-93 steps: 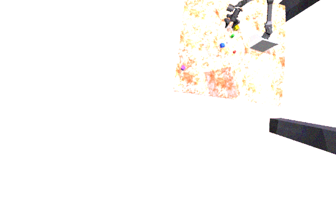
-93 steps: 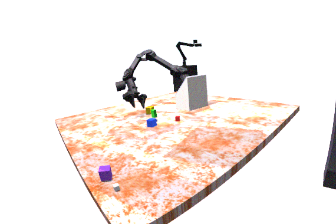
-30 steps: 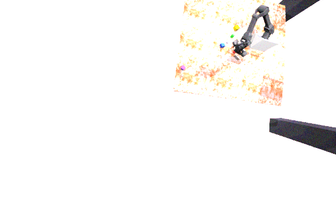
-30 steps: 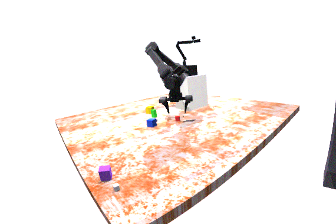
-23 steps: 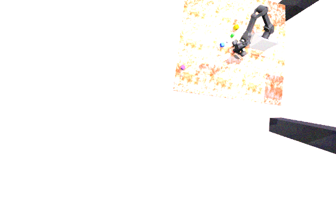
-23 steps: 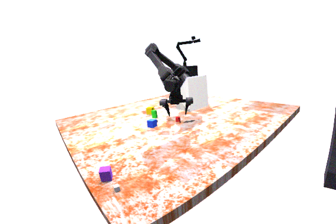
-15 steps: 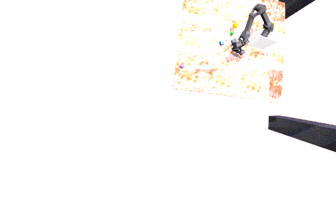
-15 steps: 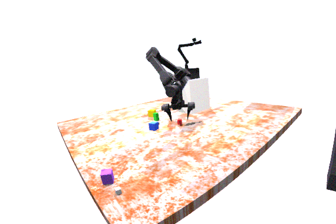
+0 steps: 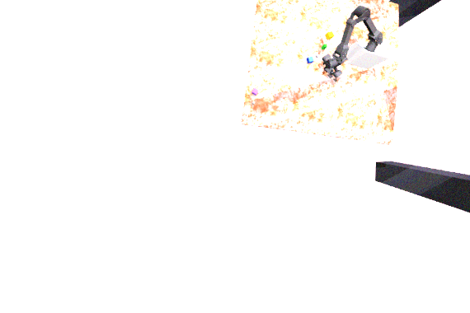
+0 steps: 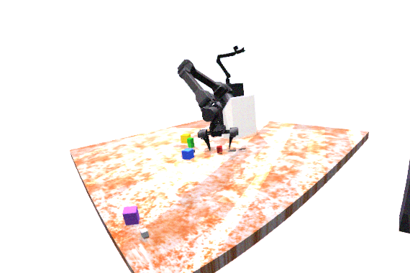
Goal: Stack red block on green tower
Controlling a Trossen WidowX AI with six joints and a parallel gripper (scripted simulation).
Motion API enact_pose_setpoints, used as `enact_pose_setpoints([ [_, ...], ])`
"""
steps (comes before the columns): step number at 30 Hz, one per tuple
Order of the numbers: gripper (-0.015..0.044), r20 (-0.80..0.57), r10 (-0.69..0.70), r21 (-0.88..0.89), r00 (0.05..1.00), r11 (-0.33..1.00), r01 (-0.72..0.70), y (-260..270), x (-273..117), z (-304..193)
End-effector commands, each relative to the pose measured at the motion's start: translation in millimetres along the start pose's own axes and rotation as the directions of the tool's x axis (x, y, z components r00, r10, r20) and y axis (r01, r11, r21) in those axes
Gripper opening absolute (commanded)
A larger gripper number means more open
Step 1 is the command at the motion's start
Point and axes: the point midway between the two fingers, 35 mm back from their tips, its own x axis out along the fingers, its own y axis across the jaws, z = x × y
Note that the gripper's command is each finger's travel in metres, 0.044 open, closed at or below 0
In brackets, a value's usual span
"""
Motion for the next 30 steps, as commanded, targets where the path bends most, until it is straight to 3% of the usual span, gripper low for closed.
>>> enact_pose_setpoints([
  [1, 0.0440, -0.002, -0.003, -0.003, 1.000, 1.000, 0.003, -0.3, 0.7, -0.4],
  [6, 0.0440, -0.002, -0.003, -0.003, 1.000, 1.000, 0.003, -0.3, 0.2, -0.4],
  [20, 0.0072, -0.002, -0.003, -0.003, 1.000, 1.000, 0.003, -0.3, 0.2, -0.4],
  [30, 0.0000, 0.000, -0.002, -0.003, 1.000, 1.000, 0.002, -0.2, -9.2, 0.3],
])
